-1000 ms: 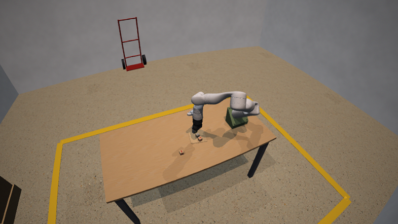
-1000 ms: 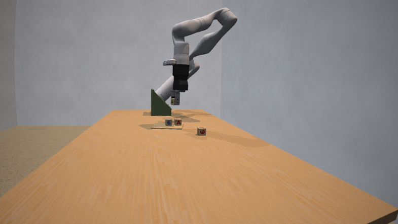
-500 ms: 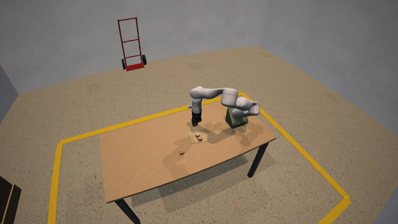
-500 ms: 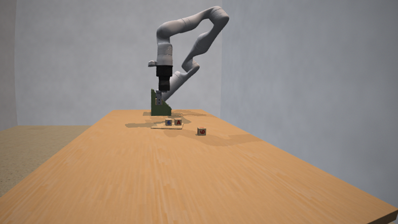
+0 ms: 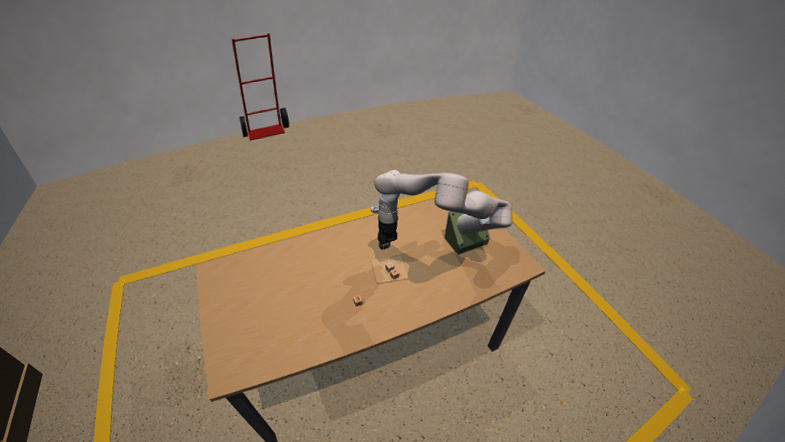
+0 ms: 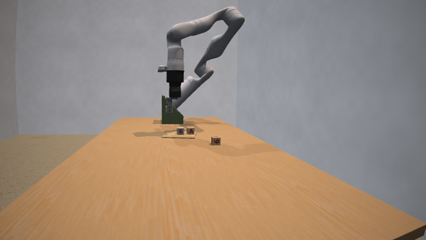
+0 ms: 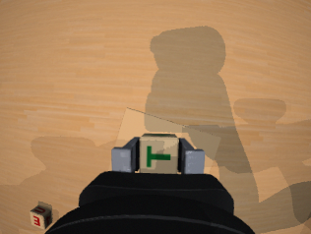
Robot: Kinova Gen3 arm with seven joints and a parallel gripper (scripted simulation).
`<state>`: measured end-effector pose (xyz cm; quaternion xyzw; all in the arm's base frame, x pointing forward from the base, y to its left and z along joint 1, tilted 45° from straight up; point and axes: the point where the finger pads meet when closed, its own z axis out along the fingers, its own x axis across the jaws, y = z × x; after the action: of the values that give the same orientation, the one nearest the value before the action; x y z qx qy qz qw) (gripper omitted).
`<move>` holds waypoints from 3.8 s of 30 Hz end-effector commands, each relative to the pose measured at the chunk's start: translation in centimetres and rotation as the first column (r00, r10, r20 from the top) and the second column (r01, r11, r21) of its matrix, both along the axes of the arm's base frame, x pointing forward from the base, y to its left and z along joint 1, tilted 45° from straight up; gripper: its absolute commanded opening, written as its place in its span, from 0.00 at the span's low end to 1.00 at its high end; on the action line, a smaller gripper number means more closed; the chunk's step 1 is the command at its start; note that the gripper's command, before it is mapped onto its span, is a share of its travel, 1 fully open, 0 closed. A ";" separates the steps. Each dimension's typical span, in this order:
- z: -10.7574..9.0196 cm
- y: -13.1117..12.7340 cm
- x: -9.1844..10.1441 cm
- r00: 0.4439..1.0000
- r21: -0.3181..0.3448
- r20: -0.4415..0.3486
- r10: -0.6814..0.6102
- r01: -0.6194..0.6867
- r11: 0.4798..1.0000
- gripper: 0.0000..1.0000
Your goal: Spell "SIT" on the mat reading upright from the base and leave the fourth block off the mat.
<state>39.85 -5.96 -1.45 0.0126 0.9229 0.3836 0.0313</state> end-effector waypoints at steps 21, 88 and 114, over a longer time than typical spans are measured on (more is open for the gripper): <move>-5.9 5.8 0.6 1.000 0.001 -0.005 -0.009 0.009 1.000 0.57; -6.6 6.6 0.6 1.000 0.001 -0.001 -0.004 0.004 1.000 0.57; -6.5 6.6 0.6 1.000 0.001 -0.001 -0.004 0.004 1.000 0.57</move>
<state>40.29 0.49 -8.01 0.0169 0.9227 0.3841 0.0282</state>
